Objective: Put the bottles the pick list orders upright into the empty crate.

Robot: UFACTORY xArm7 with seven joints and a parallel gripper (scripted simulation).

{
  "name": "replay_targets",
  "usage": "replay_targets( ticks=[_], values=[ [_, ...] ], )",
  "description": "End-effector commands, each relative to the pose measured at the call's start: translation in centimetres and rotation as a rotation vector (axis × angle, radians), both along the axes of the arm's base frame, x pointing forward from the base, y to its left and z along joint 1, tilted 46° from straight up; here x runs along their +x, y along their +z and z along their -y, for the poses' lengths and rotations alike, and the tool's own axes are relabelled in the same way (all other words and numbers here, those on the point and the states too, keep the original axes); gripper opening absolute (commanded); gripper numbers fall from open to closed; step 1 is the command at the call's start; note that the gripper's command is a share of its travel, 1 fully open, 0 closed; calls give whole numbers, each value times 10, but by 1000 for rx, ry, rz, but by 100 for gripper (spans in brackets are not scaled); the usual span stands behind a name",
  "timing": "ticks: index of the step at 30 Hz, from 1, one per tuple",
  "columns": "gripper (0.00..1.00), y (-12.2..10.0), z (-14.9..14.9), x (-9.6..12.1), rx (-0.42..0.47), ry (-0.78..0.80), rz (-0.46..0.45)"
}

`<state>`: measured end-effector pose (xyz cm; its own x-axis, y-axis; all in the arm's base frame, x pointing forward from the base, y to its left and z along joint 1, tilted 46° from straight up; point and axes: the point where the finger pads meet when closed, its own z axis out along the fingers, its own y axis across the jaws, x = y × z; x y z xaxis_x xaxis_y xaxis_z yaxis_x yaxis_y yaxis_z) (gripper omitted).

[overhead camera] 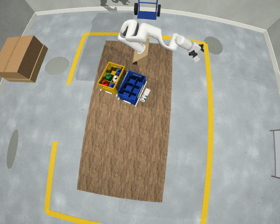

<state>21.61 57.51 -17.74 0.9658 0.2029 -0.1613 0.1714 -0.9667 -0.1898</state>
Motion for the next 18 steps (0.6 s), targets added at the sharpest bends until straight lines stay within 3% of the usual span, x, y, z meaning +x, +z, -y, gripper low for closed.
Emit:
replay_targets(
  ticks=[1, 18],
  values=[
    [65, 5, 11, -2, -113, 102, -18],
    [65, 26, 65, 20, -422, 292, 3]
  ],
)
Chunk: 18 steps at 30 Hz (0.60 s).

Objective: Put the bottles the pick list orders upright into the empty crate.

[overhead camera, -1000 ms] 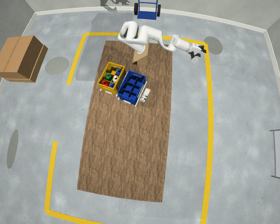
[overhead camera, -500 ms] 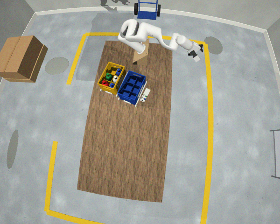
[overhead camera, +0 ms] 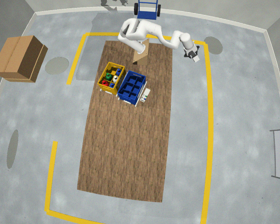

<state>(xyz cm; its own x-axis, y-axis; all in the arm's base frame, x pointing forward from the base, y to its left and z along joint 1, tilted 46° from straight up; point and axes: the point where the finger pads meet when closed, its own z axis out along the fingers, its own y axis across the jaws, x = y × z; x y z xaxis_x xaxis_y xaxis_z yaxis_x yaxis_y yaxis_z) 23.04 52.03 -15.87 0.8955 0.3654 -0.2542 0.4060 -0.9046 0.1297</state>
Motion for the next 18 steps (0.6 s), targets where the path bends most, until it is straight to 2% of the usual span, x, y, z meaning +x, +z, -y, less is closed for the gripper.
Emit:
replay_targets(
  ticks=[1, 3, 5, 8, 10, 14, 16, 18],
  values=[
    [65, 10, 14, 8, -87, 45, 2],
    [65, 11, 16, 9, -87, 45, 2],
    [65, 15, 23, 14, -147, 71, 14],
    [65, 19, 30, 18, -151, 73, 15],
    [65, 24, 37, 23, -213, 95, 28],
    [65, 29, 43, 28, -217, 96, 29],
    [65, 34, 50, 33, -279, 114, 43],
    [65, 39, 57, 38, -283, 116, 44]
  ],
)
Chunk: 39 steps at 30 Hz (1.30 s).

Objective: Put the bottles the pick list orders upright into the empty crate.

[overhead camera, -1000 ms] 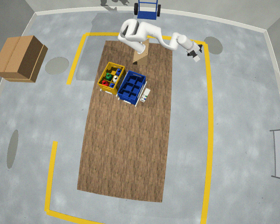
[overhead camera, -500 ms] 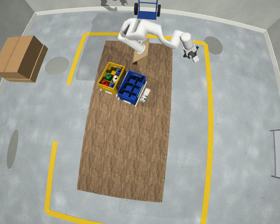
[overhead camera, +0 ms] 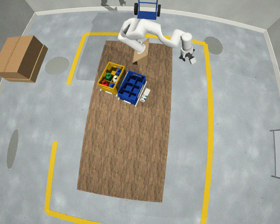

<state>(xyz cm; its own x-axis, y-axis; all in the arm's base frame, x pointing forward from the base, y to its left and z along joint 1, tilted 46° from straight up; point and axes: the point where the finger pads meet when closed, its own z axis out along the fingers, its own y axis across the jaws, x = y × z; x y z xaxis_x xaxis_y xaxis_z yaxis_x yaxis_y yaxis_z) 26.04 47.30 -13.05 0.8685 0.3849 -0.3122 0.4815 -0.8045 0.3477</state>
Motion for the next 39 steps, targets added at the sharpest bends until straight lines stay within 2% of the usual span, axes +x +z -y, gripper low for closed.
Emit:
replay_targets(
  ticks=[1, 3, 7, 9, 13, 15, 20, 22, 25, 39],
  values=[
    [65, 11, 10, 8, -48, 18, 10],
    [65, 17, 17, 13, -110, 33, 27],
    [65, 24, 24, 19, -115, 35, 28],
    [65, 30, 31, 24, -178, 46, 46],
    [65, 36, 37, 29, -183, 47, 47],
    [65, 42, 43, 34, -246, 54, 66],
    [65, 53, 53, 41, -252, 54, 68],
    [65, 60, 58, 46, -316, 57, 87],
    [65, 69, 67, 52, -321, 58, 89],
    [65, 69, 67, 52, -321, 58, 89]
  ],
)
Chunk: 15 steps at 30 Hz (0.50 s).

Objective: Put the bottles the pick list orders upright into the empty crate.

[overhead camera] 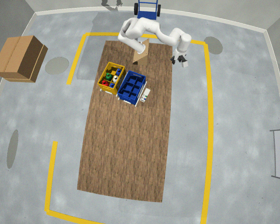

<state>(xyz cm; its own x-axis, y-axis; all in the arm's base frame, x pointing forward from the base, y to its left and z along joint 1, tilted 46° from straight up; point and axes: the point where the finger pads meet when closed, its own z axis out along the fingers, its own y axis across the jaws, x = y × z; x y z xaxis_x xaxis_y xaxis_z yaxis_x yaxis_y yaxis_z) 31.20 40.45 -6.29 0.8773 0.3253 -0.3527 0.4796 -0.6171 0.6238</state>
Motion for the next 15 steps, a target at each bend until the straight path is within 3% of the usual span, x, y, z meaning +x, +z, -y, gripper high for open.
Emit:
replay_targets(
  ticks=[1, 9, 15],
  values=[
    [65, 2, -2, 0, 5, 1, 2],
    [65, 2, -2, 0, 5, 2, 2],
    [65, 9, 17, 22, 2, -138, 145]
  ],
)
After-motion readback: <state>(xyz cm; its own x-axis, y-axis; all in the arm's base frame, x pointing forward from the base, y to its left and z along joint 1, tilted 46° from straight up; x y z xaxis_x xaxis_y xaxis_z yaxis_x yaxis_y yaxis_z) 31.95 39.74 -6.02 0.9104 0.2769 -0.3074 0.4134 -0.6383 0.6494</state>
